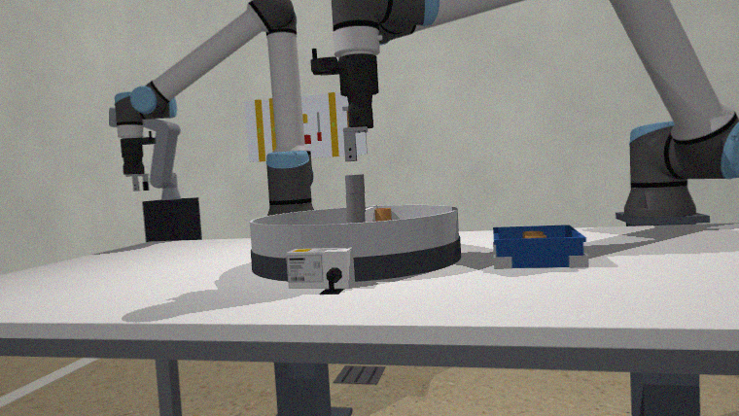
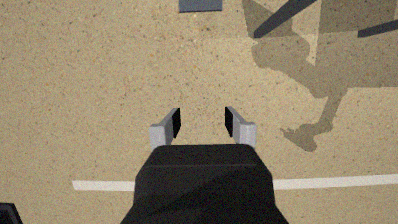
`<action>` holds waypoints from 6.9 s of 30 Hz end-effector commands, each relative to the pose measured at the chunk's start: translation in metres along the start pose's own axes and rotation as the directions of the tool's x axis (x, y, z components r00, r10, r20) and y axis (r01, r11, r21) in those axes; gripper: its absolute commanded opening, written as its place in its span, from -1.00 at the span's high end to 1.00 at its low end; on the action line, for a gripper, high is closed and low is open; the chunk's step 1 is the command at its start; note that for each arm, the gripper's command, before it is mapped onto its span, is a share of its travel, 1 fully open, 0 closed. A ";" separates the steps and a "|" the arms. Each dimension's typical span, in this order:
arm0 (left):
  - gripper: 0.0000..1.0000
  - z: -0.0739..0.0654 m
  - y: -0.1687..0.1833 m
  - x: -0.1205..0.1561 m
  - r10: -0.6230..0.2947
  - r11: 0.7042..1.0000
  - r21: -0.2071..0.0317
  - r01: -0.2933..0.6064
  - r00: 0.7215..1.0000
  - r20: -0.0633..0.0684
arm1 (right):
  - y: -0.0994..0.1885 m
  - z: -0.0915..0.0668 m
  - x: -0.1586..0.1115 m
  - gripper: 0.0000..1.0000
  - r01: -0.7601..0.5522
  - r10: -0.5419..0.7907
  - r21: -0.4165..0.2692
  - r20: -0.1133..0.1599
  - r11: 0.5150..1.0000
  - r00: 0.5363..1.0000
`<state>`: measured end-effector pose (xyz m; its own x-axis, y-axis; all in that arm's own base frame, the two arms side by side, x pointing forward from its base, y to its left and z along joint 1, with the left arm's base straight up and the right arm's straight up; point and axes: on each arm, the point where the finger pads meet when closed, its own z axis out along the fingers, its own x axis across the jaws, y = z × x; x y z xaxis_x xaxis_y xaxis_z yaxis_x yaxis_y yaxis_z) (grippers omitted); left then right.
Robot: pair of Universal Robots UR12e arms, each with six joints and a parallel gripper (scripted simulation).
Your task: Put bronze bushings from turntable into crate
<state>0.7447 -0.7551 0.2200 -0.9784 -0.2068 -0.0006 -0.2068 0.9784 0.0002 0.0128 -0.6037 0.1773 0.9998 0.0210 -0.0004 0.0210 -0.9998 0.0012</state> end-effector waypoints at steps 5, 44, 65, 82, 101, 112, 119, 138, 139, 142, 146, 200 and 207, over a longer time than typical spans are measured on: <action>0.25 -0.002 0.001 -0.002 -0.001 1.000 0.002 0.001 1.000 0.000 | 0.000 0.000 0.001 -1.00 0.001 -0.001 0.001 0.000 1.000 1.000; 0.28 0.001 0.058 0.174 -0.003 1.000 0.001 0.003 1.000 -0.001 | 0.000 0.000 0.001 -1.00 0.001 -0.001 0.001 0.000 1.000 1.000; 0.28 -0.001 0.057 0.176 0.000 1.000 0.003 0.000 1.000 0.000 | 0.000 0.000 0.001 -1.00 0.001 -0.001 0.001 0.000 1.000 1.000; 0.28 -0.002 0.053 0.180 0.001 1.000 0.004 -0.001 1.000 0.000 | 0.000 0.000 0.001 -1.00 0.001 -0.001 0.001 0.000 1.000 1.000; 0.28 -0.002 0.054 0.178 0.000 1.000 0.004 0.000 1.000 0.000 | 0.000 0.000 0.001 -1.00 0.001 -0.001 0.001 0.000 1.000 1.000; 0.28 -0.002 0.054 0.178 0.000 1.000 0.004 0.000 1.000 0.000 | 0.000 0.000 0.001 -1.00 0.001 -0.001 0.001 0.000 1.000 1.000; 0.28 -0.002 0.054 0.178 -0.001 1.000 0.004 0.001 1.000 0.000 | 0.000 0.000 0.001 -1.00 0.001 -0.001 0.001 0.000 1.000 1.000; 0.28 -0.002 0.054 0.177 -0.001 1.000 0.004 0.001 1.000 0.000 | 0.000 0.000 0.001 -1.00 0.001 -0.001 0.001 0.000 1.000 1.000; 0.28 -0.002 0.054 0.177 -0.001 1.000 0.004 0.001 1.000 0.000 | 0.000 0.000 0.001 -1.00 0.001 -0.001 0.001 0.000 1.000 1.000; 0.28 -0.002 0.054 0.177 -0.001 1.000 0.004 0.001 1.000 0.000 | 0.000 0.000 0.001 -1.00 0.001 -0.001 0.001 0.000 1.000 1.000; 0.28 -0.002 0.054 0.177 -0.001 1.000 0.004 0.001 1.000 0.000 | 0.000 0.000 0.001 -1.00 0.001 -0.001 0.001 0.000 1.000 1.000; 0.28 -0.002 0.055 0.176 -0.001 1.000 0.004 0.001 1.000 0.000 | 0.000 0.000 0.001 -1.00 0.001 -0.001 0.001 0.000 1.000 1.000; 0.28 -0.002 0.055 0.176 -0.001 1.000 0.003 0.001 1.000 0.000 | 0.000 0.000 0.001 -1.00 0.001 -0.001 0.001 0.000 1.000 1.000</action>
<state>0.5585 -0.7375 0.2183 -0.9784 -0.2065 0.0011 -0.2065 0.9784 0.0009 0.0128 -0.6037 0.1773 0.9998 0.0210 -0.0004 0.0210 -0.9998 0.0012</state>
